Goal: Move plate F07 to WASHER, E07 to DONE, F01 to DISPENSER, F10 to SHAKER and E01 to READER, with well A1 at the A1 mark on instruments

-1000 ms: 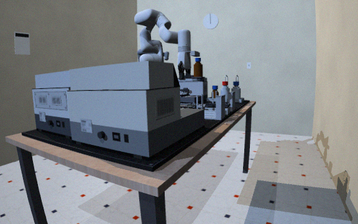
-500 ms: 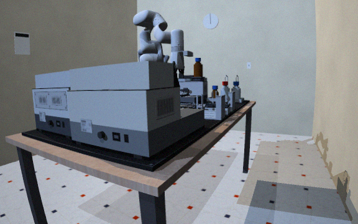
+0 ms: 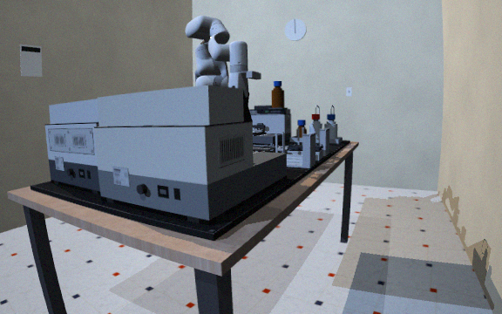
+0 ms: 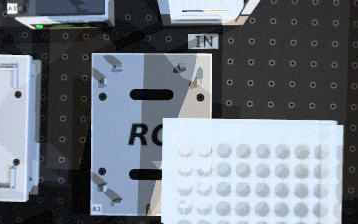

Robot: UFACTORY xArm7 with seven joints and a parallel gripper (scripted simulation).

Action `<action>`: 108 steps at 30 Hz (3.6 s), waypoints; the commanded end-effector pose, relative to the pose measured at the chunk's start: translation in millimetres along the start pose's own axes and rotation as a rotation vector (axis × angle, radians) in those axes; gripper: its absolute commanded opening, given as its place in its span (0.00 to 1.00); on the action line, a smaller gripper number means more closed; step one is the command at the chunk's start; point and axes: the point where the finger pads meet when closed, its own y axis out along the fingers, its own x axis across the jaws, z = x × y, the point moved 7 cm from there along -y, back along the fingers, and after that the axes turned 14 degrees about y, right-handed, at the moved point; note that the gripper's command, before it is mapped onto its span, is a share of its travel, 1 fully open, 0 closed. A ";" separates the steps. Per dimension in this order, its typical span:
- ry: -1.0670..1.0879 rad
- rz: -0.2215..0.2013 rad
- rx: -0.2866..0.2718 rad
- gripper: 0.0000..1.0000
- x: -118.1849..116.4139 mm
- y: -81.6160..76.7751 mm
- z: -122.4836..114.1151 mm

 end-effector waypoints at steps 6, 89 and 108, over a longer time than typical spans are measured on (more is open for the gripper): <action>0.003 -0.002 0.005 0.00 18.2 -1.8 -14.0; 0.028 -0.004 0.002 0.00 157.8 -1.6 -202.6; 0.028 -0.004 0.002 0.00 170.5 -1.6 -227.8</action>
